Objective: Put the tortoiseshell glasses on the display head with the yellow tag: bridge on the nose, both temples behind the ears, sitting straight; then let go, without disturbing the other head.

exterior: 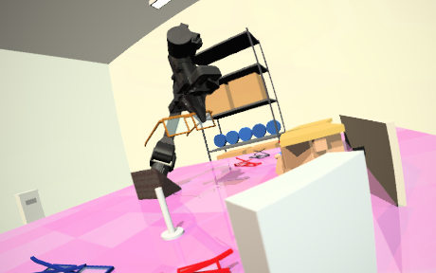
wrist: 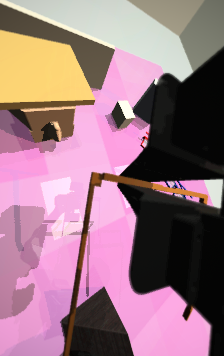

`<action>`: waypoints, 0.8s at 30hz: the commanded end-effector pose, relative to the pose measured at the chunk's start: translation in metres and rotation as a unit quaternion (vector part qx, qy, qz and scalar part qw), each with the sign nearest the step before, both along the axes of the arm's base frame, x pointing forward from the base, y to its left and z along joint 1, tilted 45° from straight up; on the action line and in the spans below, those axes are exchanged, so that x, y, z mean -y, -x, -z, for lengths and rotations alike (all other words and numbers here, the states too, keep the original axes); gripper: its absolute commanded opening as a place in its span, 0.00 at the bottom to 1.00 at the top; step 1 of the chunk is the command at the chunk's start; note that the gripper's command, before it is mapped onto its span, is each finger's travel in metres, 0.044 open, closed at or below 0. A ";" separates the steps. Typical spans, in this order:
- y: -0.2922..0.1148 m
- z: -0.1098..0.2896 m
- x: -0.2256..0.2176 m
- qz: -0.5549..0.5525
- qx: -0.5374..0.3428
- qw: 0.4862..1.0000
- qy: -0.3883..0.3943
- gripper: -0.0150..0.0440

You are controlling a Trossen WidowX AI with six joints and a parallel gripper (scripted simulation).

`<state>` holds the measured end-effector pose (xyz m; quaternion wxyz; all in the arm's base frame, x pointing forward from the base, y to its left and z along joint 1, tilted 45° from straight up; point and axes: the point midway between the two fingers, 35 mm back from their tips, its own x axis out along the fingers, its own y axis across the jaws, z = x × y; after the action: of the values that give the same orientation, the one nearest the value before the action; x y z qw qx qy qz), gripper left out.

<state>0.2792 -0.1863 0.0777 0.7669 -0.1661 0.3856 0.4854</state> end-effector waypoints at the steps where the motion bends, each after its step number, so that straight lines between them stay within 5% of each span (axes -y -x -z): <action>1: 0.003 -0.014 -0.003 0.056 -0.026 0.998 -0.010 0.25; 24: 0.025 -0.071 -0.027 0.365 -0.187 0.907 -0.101 0.25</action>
<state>0.2580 -0.1636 0.1402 0.8167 0.1228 0.5008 0.2593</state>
